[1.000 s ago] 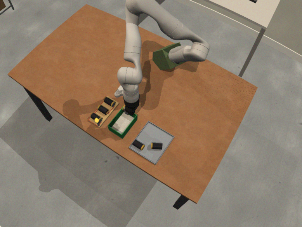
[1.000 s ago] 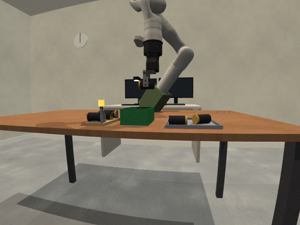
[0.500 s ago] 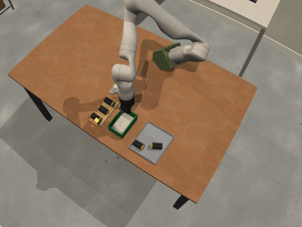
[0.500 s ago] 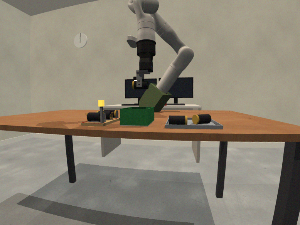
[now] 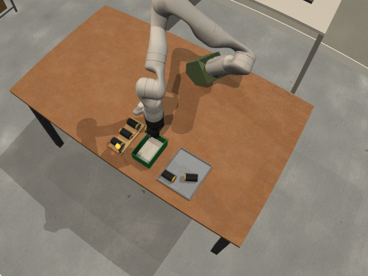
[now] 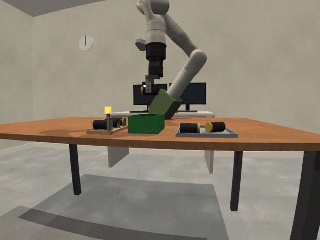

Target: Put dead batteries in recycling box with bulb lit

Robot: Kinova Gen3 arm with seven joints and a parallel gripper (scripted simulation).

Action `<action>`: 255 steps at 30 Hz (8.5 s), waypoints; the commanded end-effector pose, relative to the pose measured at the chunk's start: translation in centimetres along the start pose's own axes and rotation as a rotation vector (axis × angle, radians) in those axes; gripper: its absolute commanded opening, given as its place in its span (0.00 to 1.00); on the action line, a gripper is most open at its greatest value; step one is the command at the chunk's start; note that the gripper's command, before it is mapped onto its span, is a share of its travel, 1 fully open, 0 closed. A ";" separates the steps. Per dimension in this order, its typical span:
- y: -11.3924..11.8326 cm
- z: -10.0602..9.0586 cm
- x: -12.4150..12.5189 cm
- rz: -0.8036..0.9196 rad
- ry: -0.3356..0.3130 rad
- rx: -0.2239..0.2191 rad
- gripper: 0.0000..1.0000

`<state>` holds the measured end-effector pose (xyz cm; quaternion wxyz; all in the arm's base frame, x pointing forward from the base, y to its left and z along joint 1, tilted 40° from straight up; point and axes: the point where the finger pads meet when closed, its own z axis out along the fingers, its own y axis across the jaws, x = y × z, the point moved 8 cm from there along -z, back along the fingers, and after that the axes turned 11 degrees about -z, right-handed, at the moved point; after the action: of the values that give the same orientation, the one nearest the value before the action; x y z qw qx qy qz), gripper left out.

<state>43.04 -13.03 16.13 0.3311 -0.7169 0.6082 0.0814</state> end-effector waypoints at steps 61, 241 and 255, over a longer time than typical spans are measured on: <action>0.0 6.5 0.0 0.000 0.001 0.001 0.57; -5.6 -0.1 -15.1 0.000 0.001 0.001 0.90; -8.3 -0.1 -22.4 0.000 0.001 0.001 0.90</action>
<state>45.10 4.69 30.44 0.3336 -0.7098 0.6146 0.0848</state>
